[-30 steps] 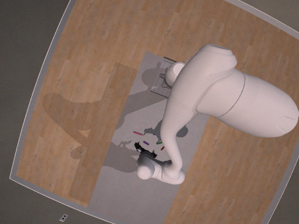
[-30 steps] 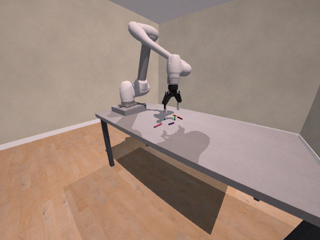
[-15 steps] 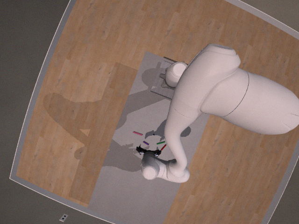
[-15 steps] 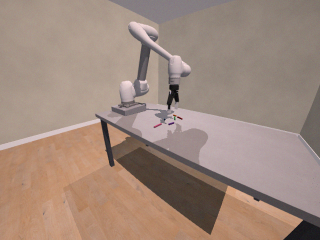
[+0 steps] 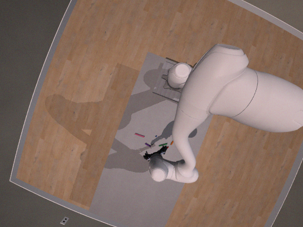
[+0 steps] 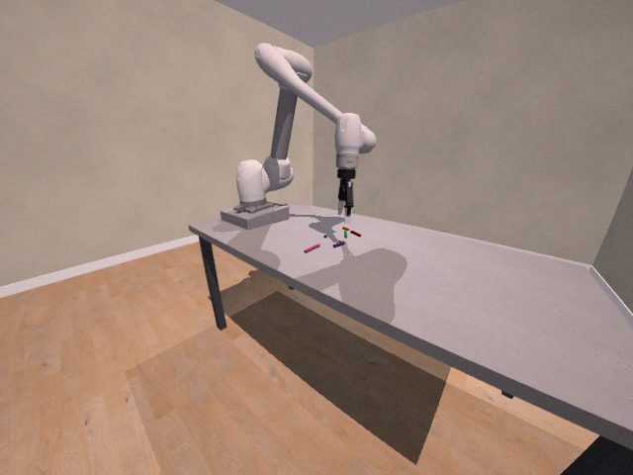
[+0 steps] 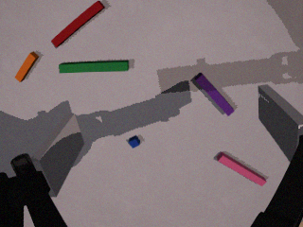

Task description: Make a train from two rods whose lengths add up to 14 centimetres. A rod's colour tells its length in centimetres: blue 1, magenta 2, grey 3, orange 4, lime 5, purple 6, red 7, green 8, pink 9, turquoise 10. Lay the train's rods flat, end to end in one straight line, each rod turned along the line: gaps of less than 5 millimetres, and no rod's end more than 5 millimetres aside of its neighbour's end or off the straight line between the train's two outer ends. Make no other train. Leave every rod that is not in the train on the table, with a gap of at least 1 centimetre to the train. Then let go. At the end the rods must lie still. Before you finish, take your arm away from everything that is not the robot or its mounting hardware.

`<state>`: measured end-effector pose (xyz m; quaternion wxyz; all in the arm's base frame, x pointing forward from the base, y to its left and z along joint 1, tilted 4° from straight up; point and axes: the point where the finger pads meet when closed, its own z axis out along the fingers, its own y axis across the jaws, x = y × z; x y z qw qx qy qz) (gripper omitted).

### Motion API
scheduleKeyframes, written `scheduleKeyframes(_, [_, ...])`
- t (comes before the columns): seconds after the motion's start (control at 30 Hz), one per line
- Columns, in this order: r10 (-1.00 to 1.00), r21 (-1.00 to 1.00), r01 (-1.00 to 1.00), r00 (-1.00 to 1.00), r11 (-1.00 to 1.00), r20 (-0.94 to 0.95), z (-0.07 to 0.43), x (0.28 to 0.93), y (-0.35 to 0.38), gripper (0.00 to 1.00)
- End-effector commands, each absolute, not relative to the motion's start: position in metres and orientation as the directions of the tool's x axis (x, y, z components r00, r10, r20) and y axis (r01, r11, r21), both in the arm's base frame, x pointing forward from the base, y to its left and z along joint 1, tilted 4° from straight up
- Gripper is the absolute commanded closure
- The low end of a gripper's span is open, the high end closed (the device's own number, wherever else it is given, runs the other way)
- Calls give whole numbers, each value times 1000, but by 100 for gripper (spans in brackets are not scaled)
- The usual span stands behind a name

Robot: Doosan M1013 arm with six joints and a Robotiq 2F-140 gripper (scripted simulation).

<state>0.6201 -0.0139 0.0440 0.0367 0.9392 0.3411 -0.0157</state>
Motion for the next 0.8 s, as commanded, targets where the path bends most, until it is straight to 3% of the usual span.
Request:
scheduleKeyframes(0.0, [759, 41, 761, 649, -648, -55, 42, 618, -5, 0])
scheduleKeyframes(0.2, [856, 31, 859, 513, -512, -61, 40, 615, 5, 0])
scheduleKeyframes(0.4, [968, 12, 970, 242, -242, -68, 37, 609, 21, 0])
scheduleKeyframes(0.7, [989, -14, 991, -133, 133, -68, 32, 601, 42, 0])
scheduleKeyframes(0.77, [989, -14, 991, -133, 133, -68, 32, 601, 42, 0])
